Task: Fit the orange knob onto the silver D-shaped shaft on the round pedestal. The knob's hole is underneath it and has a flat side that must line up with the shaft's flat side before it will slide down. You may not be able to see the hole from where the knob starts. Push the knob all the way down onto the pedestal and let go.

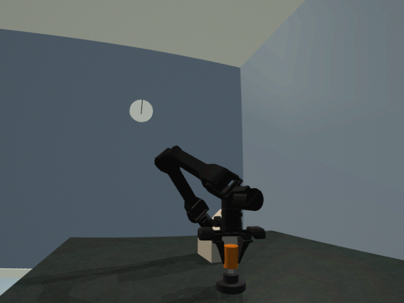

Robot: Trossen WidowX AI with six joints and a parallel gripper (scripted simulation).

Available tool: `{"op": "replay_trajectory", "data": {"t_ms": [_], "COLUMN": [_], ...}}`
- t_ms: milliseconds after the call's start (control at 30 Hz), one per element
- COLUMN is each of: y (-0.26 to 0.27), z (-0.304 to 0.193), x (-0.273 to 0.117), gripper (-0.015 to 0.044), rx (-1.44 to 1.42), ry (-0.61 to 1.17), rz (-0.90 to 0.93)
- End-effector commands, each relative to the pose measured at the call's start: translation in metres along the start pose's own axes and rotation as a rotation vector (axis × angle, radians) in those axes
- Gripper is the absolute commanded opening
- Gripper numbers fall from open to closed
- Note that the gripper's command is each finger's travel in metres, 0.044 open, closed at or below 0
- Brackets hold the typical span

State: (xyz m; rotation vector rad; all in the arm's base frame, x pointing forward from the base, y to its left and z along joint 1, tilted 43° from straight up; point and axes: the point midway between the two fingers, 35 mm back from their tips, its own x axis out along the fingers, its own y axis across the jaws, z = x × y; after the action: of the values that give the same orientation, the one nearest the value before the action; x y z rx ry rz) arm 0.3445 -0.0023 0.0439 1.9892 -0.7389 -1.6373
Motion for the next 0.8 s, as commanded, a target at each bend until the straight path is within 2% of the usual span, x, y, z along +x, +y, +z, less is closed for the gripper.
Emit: {"op": "replay_trajectory", "data": {"t_ms": [0,167,367,767], "y": [-0.0008,-0.0005,0.0004,0.0013], "z": [-0.0012,-0.0001,-0.0008,-0.0031], "x": [-0.0029,-0.0046,-0.0058,0.0006], "gripper": [0.0000,0.0000,0.0000,0.0000], "rx": [-0.002,-0.027,-0.212,-0.211], "ry": [0.005,0.005,0.005,0.005], "rz": [-0.001,-0.001,0.000,0.000]}}
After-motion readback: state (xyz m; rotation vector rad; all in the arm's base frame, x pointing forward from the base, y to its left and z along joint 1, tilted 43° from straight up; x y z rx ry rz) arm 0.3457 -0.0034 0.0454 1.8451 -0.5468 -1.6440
